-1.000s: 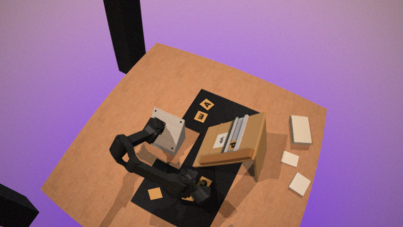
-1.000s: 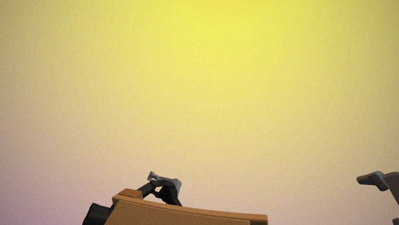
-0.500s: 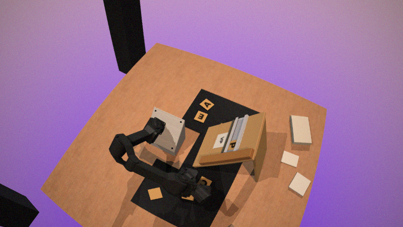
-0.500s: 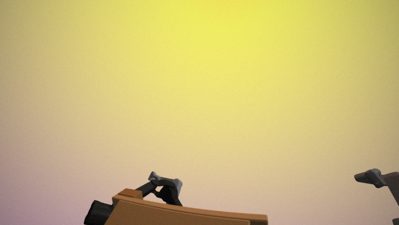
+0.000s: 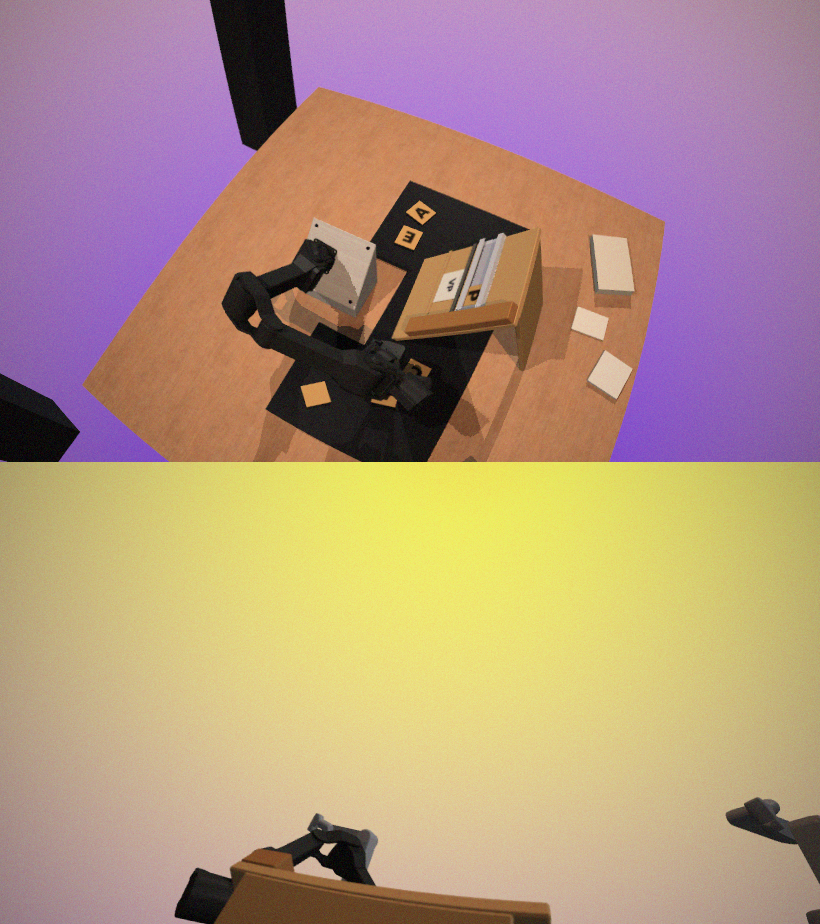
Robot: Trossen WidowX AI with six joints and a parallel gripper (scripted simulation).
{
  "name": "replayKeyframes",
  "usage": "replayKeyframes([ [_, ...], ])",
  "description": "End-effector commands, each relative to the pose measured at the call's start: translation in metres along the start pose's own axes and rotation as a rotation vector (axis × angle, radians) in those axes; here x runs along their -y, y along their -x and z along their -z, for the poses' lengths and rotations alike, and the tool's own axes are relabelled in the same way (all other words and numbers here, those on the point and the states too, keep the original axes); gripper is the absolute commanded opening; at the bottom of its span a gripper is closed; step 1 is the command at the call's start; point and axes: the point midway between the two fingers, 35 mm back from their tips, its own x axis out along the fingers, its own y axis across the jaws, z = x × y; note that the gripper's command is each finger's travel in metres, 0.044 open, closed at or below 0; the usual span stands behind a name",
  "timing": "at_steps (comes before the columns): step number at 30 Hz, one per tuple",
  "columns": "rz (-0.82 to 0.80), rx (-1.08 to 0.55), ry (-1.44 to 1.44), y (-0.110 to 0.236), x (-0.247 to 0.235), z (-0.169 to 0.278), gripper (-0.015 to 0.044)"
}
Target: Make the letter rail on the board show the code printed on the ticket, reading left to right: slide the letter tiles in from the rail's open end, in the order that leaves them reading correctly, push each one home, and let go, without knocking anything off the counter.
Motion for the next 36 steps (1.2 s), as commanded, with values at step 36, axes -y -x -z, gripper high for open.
replayKeyframes([
  [36, 0.551, 0.057, -0.213, 0.157, 0.114, -0.061, 0.0000],
])
